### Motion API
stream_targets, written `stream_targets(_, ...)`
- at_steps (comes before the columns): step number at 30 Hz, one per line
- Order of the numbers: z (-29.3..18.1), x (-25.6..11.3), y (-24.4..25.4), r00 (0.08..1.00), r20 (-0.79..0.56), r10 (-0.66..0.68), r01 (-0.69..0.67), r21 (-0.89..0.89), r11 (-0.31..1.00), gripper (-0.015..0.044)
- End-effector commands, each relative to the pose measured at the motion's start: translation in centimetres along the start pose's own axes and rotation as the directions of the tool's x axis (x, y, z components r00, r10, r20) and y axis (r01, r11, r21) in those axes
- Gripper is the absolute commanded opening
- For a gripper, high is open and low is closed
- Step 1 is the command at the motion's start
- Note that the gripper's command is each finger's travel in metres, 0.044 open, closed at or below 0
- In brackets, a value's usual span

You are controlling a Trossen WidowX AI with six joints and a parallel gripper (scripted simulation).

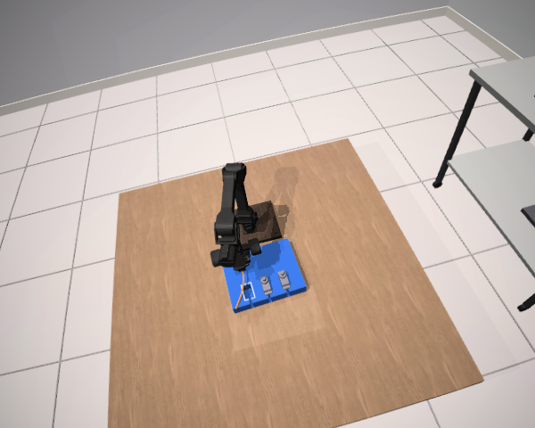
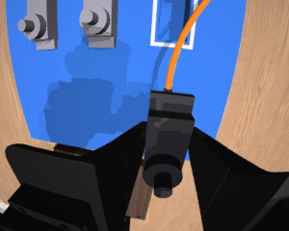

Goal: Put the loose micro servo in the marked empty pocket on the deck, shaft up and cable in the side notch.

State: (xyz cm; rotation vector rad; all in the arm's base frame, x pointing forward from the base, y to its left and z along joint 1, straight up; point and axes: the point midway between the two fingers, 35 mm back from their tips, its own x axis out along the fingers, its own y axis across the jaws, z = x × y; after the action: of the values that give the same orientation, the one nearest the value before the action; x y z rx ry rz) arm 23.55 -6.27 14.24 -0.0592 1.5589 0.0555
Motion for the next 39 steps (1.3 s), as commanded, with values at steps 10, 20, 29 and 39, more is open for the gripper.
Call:
stream_targets(10, 5.2, -0.4, 0.0, 1.000, 0.016, -0.005, 0.005, -0.008, 1.000, 0.0000)
stream_targets(20, 9.0, -0.5, 0.0, 1.000, 0.020, -0.005, 0.005, -0.008, 1.000, 0.0000)
stream_targets(29, 10.6, -0.4, 0.0, 1.000, 0.021, -0.005, 0.005, -0.008, 1.000, 0.0000)
stream_targets(39, 10.6, 0.9, 0.0, 1.000, 0.021, -0.005, 0.005, -0.008, 1.000, 0.0000)
